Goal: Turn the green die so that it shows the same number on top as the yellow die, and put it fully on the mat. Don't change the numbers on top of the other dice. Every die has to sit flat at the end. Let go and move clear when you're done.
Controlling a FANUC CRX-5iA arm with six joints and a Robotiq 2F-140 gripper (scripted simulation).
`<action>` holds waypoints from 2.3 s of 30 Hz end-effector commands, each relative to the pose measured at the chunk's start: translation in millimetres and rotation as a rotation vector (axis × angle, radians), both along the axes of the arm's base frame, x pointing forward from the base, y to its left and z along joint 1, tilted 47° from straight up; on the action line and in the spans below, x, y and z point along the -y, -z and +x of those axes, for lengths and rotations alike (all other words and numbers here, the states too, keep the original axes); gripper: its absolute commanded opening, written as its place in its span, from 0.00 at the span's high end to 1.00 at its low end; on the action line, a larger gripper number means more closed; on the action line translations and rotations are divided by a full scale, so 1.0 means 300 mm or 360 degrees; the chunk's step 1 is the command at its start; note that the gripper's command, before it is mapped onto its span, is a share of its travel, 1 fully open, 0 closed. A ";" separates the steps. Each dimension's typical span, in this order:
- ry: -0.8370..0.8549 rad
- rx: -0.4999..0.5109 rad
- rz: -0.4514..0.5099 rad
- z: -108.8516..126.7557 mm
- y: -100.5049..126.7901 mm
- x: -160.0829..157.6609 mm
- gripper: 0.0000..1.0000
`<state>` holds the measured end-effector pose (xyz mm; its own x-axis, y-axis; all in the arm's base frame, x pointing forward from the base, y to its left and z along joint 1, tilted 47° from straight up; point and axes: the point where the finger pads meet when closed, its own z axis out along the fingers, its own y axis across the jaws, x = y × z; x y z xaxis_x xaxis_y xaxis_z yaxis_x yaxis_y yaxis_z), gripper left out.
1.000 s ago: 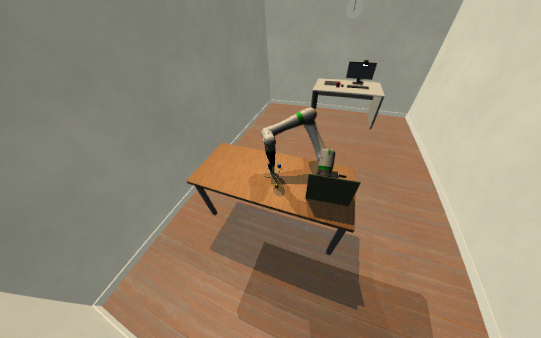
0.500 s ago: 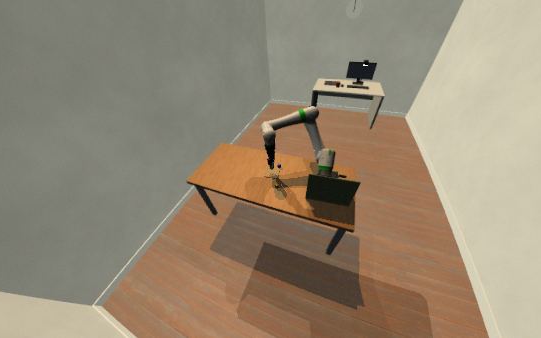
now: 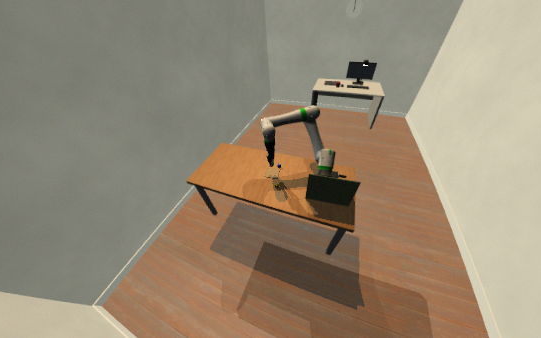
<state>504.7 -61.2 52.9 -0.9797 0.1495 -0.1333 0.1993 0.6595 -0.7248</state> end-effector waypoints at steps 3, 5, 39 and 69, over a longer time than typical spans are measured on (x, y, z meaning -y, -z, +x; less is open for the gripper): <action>-0.0004 -0.0004 0.0000 0.002 0.002 0.002 0.84; -0.0021 -0.0021 0.0001 0.011 0.014 0.013 0.84; -0.0885 0.0712 -0.0209 -0.016 0.056 0.053 0.84; -0.1299 0.1093 -0.0302 -0.033 0.072 0.065 0.84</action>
<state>494.8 -78.6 33.3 -0.4821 -0.5949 -0.6431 0.1505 0.6669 -0.7298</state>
